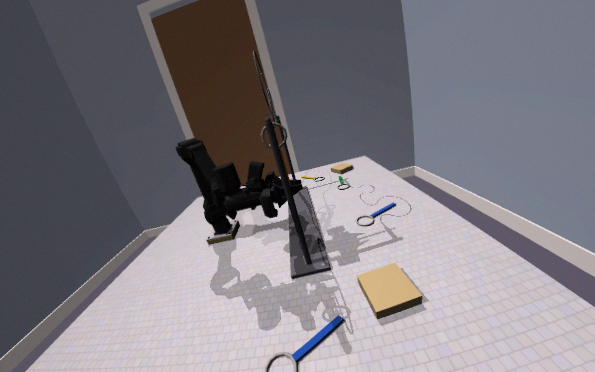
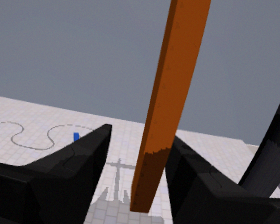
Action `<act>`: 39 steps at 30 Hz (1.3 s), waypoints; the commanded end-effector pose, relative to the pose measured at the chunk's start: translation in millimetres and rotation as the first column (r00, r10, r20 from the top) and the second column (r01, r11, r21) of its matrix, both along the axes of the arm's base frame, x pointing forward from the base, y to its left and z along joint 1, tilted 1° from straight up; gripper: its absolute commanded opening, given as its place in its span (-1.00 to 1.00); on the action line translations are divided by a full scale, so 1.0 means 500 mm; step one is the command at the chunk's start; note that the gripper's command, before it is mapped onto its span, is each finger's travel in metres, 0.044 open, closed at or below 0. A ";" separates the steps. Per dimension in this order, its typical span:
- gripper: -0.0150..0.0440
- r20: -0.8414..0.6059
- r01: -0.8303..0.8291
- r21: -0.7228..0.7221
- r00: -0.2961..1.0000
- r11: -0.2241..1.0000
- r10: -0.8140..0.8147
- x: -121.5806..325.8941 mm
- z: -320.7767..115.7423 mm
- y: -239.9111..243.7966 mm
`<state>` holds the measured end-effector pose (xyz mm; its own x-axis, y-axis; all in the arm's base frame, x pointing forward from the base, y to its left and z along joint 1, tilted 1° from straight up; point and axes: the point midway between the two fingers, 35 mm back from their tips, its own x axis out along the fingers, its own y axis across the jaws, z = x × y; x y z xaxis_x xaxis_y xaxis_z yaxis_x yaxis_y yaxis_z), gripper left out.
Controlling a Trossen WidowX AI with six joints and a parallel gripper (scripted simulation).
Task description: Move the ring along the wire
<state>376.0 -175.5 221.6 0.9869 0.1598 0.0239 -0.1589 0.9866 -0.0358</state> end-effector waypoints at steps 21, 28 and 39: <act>-1.00 0.000 0.000 0.000 1.000 1.000 0.000 0.000 0.000 0.000; -1.00 0.001 -0.004 -0.003 1.000 1.000 0.004 0.000 0.021 0.000; -1.00 0.003 -0.008 -0.006 1.000 1.000 0.008 0.000 0.040 0.001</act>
<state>375.9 -175.5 238.9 0.9864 0.1626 0.0224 -0.1618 0.9863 -0.0320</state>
